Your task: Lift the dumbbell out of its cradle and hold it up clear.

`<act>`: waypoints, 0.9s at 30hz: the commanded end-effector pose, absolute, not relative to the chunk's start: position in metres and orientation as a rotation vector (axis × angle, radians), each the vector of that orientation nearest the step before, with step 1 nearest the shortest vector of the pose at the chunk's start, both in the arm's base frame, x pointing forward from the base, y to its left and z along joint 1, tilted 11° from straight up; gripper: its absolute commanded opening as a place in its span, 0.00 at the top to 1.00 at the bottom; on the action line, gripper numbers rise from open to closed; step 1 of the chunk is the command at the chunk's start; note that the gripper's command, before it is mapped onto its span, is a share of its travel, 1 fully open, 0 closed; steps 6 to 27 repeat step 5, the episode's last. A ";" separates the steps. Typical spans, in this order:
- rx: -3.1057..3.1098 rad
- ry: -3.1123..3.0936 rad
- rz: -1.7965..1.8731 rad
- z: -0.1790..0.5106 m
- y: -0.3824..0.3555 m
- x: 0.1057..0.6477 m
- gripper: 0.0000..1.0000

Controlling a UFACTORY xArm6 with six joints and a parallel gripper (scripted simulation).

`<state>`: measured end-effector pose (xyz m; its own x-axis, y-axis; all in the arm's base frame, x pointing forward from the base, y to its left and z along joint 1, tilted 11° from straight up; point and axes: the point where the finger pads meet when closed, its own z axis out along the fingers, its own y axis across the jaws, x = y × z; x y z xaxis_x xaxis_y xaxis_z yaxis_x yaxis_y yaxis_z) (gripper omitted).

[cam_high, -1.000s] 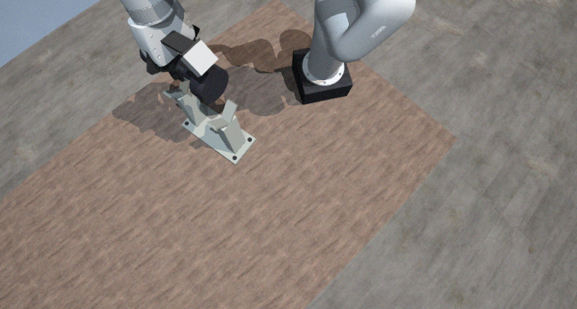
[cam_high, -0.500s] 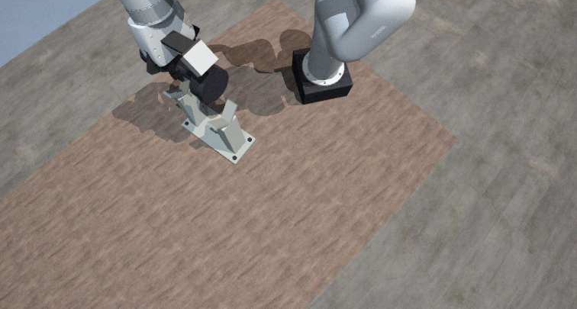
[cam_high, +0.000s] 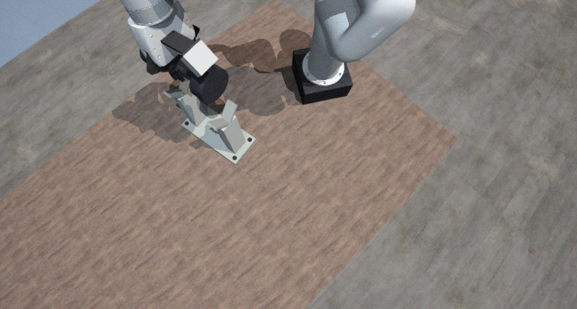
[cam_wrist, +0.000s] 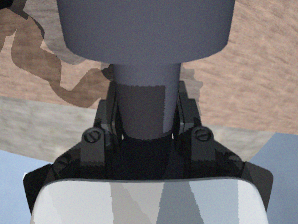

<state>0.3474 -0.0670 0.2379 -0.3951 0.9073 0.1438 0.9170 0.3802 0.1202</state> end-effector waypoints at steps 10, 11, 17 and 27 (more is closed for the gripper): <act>-1.699 -2.568 -0.281 0.240 -0.067 0.348 1.00; -1.699 -2.568 -0.281 0.240 -0.067 0.348 1.00; -1.699 -2.568 -0.281 0.240 -0.067 0.348 1.00; -1.699 -2.568 -0.281 0.240 -0.067 0.348 1.00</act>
